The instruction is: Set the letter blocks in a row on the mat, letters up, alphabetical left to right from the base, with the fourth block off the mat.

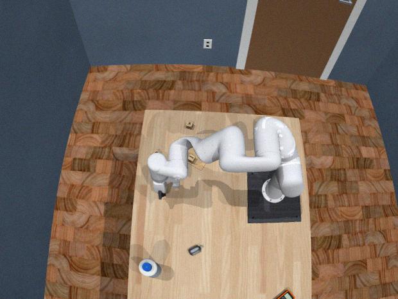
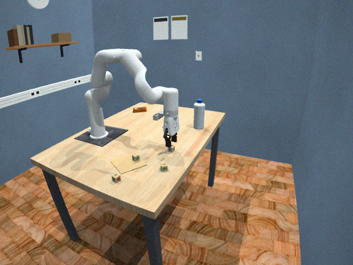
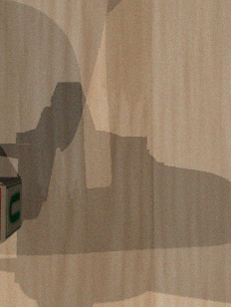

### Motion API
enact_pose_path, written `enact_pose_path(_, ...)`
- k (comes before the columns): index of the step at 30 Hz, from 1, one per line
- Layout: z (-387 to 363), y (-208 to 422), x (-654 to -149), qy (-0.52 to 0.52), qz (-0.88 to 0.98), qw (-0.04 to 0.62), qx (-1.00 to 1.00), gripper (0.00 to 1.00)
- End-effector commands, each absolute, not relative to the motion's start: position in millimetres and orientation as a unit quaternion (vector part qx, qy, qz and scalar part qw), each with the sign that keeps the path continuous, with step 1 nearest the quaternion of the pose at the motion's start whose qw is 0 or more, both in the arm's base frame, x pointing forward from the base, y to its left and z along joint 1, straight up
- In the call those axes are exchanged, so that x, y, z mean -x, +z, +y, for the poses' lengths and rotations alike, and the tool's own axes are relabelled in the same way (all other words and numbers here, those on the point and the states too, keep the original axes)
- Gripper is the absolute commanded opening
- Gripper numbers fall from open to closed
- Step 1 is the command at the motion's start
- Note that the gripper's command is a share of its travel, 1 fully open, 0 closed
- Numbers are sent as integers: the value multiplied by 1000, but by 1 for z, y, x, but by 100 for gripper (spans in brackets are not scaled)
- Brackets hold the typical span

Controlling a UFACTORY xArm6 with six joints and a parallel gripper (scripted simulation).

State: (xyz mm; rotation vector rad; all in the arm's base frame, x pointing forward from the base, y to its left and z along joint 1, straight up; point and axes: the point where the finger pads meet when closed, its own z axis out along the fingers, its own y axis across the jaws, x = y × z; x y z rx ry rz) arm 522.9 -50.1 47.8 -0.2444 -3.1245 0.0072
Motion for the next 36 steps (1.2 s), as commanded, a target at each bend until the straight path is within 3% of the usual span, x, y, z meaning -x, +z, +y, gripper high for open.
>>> enact_pose_path(1, -50, 50, -525, 2, -997, 1, 78, 69)
enact_pose_path(36, -50, 18, -525, 2, -997, 1, 78, 69)
